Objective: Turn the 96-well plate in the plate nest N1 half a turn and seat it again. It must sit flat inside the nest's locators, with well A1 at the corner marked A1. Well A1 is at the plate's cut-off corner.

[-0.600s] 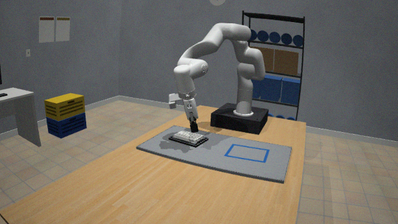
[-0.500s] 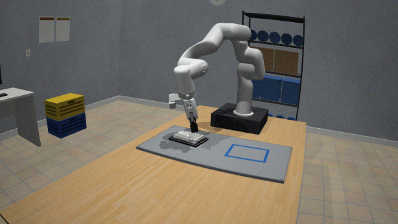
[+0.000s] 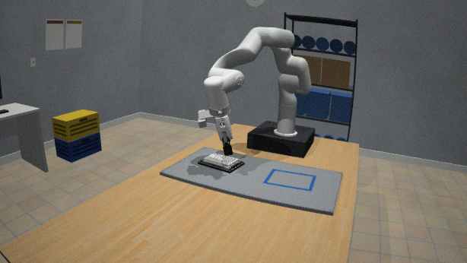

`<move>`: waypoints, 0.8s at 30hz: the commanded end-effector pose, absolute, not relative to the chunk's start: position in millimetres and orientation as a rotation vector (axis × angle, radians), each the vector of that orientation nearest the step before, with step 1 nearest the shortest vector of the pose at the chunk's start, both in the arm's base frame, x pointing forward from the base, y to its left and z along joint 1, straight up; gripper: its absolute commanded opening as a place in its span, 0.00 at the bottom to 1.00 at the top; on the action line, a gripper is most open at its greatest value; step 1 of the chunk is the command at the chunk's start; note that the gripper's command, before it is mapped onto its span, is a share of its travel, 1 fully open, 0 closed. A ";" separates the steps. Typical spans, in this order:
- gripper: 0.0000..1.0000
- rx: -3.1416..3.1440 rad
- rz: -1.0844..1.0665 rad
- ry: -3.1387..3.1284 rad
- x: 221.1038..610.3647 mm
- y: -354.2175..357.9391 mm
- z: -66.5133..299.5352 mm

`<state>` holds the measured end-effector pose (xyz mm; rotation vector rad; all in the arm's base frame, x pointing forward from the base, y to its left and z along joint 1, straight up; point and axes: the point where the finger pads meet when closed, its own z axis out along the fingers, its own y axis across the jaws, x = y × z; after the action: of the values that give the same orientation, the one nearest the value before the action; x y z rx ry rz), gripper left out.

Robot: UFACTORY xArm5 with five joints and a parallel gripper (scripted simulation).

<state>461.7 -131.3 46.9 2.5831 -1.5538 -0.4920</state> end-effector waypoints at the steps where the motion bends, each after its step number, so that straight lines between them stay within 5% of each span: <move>1: 1.00 2.548 -0.440 -1.637 456.9 -139.5 47.8; 24: 1.00 2.048 0.008 -2.385 387.4 -189.1 43.4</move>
<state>392.1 -185.3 42.0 2.1058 -2.3079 -0.0634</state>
